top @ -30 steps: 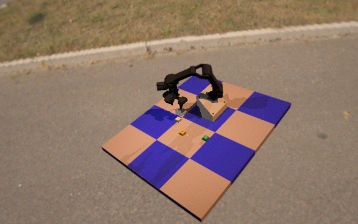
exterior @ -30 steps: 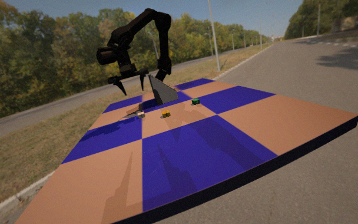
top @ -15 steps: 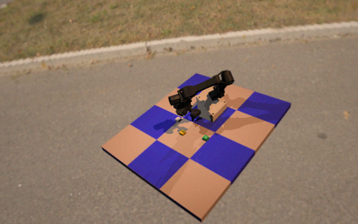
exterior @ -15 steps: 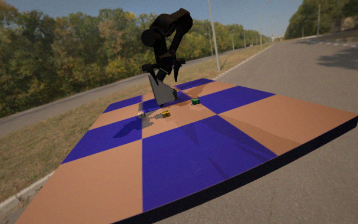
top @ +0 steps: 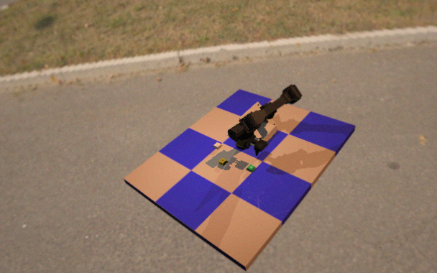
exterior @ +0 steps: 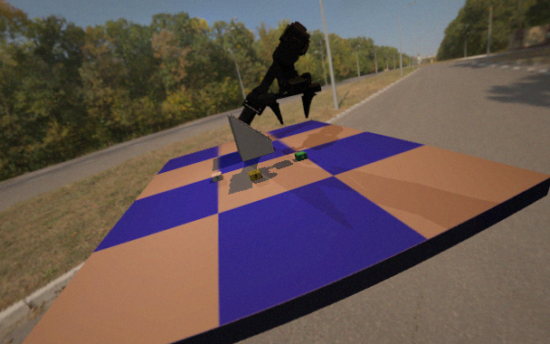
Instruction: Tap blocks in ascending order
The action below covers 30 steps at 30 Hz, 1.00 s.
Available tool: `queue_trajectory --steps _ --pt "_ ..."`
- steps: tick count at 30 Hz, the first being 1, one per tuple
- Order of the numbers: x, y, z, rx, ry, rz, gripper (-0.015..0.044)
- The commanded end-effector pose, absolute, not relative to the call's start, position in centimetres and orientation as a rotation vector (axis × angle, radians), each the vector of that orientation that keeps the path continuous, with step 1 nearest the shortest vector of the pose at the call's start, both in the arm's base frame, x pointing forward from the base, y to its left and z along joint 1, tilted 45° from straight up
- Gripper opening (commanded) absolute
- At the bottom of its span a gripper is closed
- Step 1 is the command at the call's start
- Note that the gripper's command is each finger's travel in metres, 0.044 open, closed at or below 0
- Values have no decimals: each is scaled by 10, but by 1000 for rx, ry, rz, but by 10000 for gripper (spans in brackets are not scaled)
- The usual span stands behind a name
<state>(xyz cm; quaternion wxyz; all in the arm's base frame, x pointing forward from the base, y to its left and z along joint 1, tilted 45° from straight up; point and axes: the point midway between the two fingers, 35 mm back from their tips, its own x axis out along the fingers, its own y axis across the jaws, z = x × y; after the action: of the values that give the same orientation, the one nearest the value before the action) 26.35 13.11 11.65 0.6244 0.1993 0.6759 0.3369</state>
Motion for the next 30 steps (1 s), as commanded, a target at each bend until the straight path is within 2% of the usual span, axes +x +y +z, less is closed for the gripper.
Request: queue_trajectory --steps 1,15,24,30 --pt "260 133 119 469 1556 773 400" --pt "262 132 118 468 1556 772 400" --pt "328 57 34 458 1554 762 400" --pt "338 31 4 461 1552 768 400"
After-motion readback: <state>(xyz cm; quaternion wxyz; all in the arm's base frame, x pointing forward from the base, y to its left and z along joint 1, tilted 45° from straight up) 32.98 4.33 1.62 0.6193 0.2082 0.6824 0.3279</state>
